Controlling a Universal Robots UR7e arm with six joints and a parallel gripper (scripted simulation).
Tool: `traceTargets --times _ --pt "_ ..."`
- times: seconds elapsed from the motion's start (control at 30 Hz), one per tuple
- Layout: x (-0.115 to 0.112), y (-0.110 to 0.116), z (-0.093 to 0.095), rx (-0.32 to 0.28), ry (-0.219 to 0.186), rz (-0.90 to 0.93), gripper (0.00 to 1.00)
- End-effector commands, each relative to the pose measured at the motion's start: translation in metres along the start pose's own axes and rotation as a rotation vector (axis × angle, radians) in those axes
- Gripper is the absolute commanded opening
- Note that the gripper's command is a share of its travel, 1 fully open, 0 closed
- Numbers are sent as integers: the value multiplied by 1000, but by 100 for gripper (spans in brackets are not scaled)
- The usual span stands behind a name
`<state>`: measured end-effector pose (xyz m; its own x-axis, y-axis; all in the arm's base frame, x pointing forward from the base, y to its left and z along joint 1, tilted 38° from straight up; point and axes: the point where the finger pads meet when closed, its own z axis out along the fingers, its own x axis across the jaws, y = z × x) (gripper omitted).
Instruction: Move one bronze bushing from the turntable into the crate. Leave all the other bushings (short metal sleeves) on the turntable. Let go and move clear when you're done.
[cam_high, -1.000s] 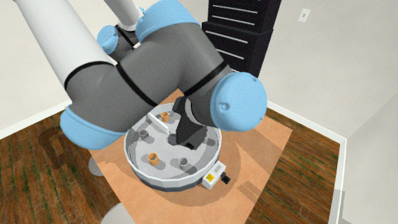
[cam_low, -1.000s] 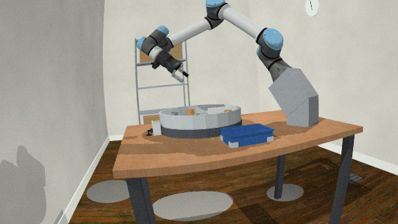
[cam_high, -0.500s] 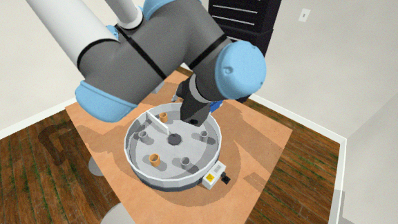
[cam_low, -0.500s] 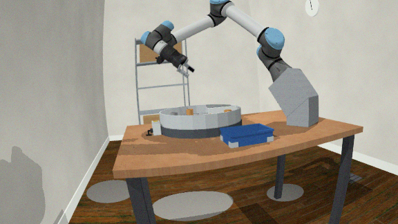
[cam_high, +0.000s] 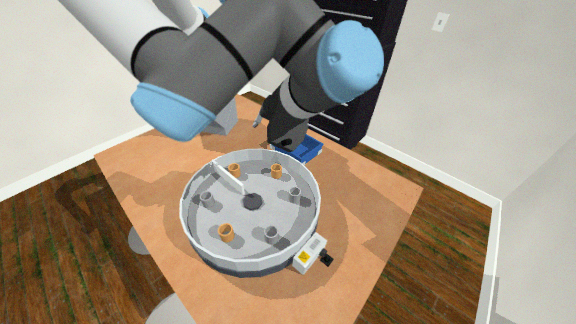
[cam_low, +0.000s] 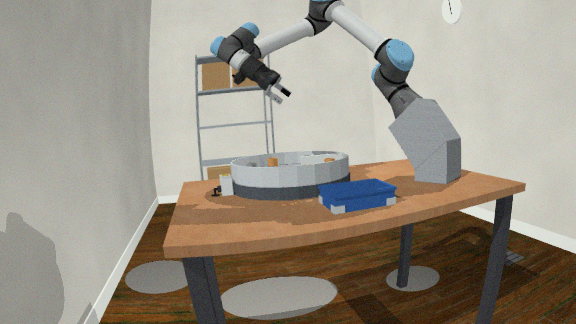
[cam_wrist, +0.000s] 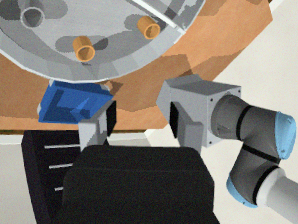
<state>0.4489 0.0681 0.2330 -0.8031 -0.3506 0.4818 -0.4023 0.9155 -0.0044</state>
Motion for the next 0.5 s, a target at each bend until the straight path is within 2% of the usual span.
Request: traceTargets --times 0.0,0.03,0.2,0.47 --pt "0 1 0 1 -1 0 100" --pt "0 1 0 1 -1 0 100" --pt "6 52 13 1 -1 0 100" --pt "6 52 13 1 -1 0 100"
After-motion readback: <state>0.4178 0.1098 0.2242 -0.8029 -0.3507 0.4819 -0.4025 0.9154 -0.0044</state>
